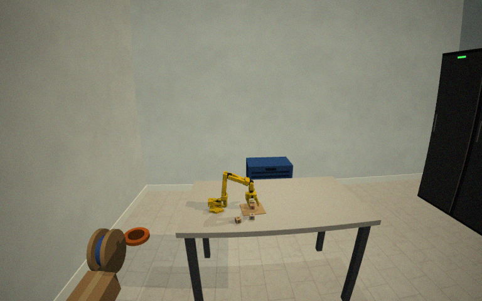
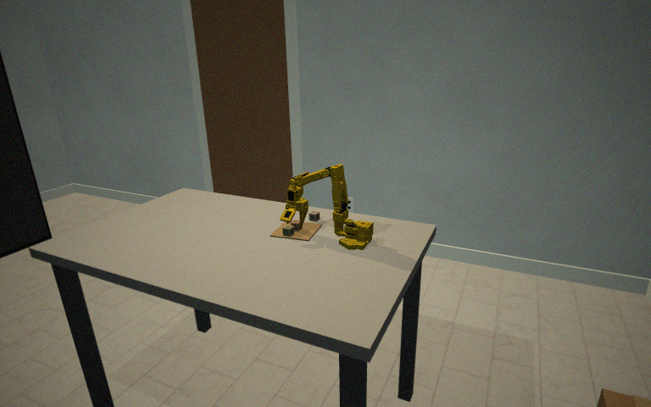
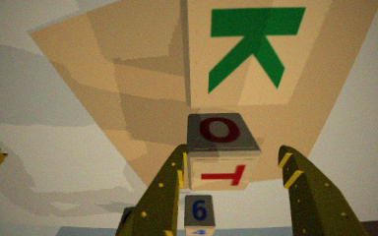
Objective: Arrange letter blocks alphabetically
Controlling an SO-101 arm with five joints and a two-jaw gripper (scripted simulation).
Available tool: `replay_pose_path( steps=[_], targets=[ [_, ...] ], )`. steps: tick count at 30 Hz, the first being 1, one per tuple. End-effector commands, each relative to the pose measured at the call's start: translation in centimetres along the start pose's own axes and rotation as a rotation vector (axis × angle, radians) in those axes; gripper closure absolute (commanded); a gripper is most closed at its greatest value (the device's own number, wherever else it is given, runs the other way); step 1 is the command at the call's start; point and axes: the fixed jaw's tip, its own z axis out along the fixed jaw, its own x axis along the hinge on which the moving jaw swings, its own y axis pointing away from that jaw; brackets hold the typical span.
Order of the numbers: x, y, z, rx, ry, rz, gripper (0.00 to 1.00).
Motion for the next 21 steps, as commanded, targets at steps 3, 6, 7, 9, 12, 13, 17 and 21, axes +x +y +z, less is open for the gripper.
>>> replay_pose_path(
  steps=[3,6,7,9,12,13,17,21],
  targets=[
    [0.1,-1.6,-1.7,0.117,-0.002,0.012,0.65],
    [0.1,-1.6,-1.7,0.117,-0.002,0.012,0.64],
    [0.1,-1.6,-1.7,0.117,-0.002,0.012,0.64],
    [0.1,-1.6,-1.7,0.117,-0.002,0.012,0.64],
    [0.1,-1.6,-1.7,0.117,-0.002,0.012,0.64],
    [0.1,-1.6,-1.8,0.117,-0.002,0.012,0.64],
    [0.1,-1.7,-2.4,0.117,-0.002,0.012,0.64],
    [0.1,-1.7,-3.6,0.117,-0.002,0.012,0.64]
  ],
)
